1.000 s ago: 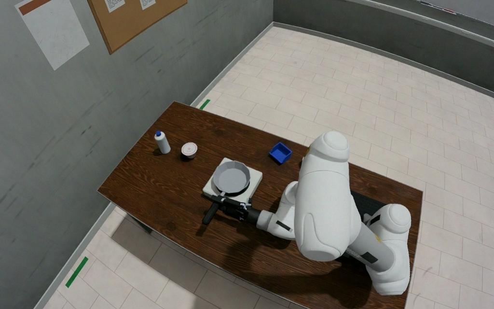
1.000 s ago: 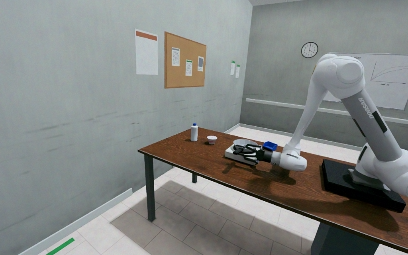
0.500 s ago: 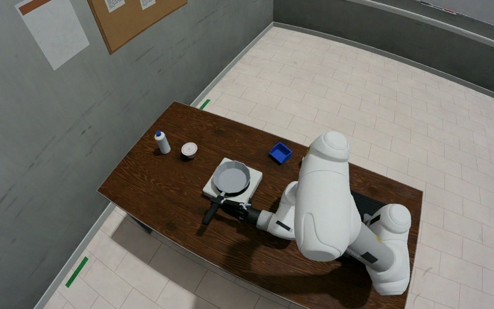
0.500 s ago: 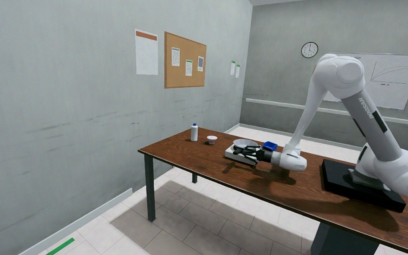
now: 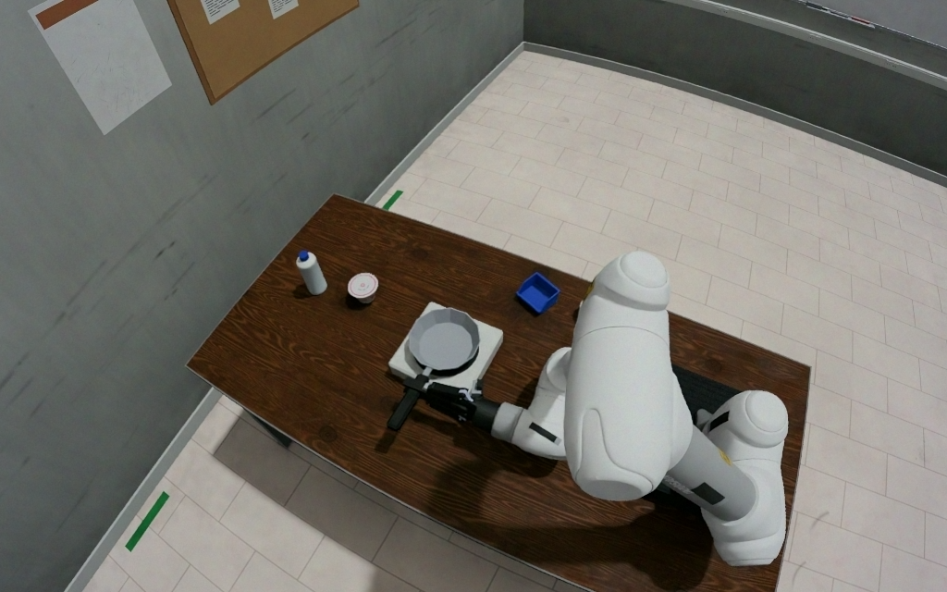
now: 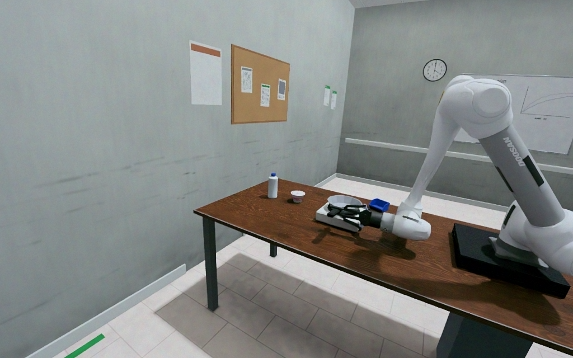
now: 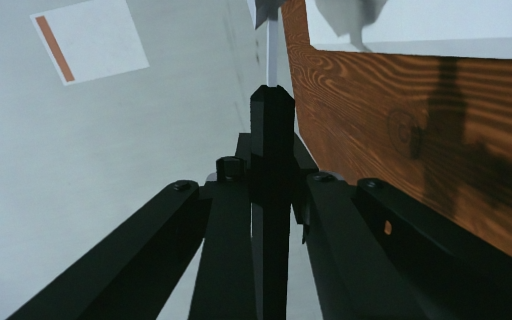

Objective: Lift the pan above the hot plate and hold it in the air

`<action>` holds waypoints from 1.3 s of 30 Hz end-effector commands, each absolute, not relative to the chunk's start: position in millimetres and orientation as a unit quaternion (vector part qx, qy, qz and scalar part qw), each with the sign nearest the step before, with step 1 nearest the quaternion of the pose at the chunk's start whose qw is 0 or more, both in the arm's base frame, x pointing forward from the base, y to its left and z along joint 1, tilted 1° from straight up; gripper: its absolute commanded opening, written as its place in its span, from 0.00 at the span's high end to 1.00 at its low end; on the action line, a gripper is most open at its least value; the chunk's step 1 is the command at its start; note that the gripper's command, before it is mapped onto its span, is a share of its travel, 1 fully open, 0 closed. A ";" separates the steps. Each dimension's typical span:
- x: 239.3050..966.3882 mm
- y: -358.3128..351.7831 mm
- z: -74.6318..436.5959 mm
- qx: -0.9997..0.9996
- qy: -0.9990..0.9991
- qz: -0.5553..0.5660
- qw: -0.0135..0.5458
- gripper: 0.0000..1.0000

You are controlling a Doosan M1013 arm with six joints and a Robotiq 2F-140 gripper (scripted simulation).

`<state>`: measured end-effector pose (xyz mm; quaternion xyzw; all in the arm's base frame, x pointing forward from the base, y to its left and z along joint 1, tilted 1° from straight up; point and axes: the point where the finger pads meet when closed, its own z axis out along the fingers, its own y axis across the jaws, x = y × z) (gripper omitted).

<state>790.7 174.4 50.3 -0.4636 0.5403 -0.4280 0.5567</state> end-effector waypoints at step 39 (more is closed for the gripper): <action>790.9 174.5 54.7 -0.463 0.540 -0.428 0.557 0.90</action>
